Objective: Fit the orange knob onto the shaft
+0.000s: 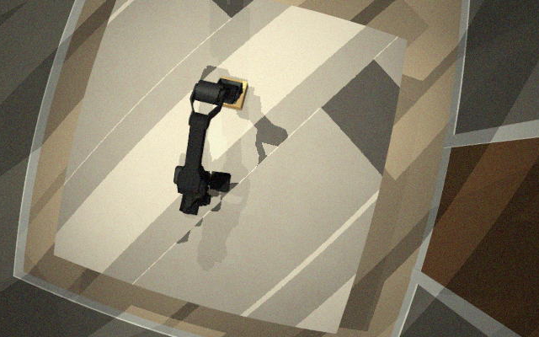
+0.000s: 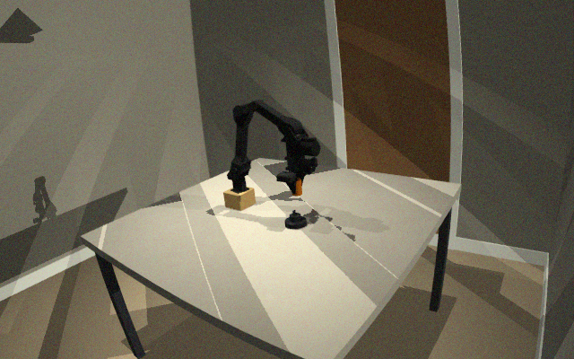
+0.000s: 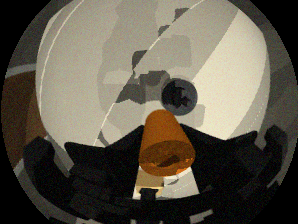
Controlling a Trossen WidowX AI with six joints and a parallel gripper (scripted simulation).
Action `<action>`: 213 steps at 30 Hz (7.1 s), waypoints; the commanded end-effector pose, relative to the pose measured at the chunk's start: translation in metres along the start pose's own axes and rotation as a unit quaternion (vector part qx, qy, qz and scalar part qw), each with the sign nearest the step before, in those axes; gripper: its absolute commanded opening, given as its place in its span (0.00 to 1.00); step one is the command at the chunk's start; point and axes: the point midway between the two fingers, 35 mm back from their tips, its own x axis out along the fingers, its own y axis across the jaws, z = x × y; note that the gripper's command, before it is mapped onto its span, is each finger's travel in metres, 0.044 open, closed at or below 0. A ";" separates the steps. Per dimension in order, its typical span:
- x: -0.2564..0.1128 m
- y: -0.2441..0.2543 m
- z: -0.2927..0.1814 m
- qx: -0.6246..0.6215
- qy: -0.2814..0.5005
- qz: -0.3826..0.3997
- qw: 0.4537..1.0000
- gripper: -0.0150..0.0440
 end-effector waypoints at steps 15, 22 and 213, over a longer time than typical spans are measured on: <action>0.019 -0.050 0.014 -0.001 -0.007 -0.003 1.000 0.25; 0.026 -0.055 0.015 -0.001 -0.007 -0.003 1.000 0.25; 0.046 -0.055 0.017 -0.308 -0.006 -0.005 0.951 0.25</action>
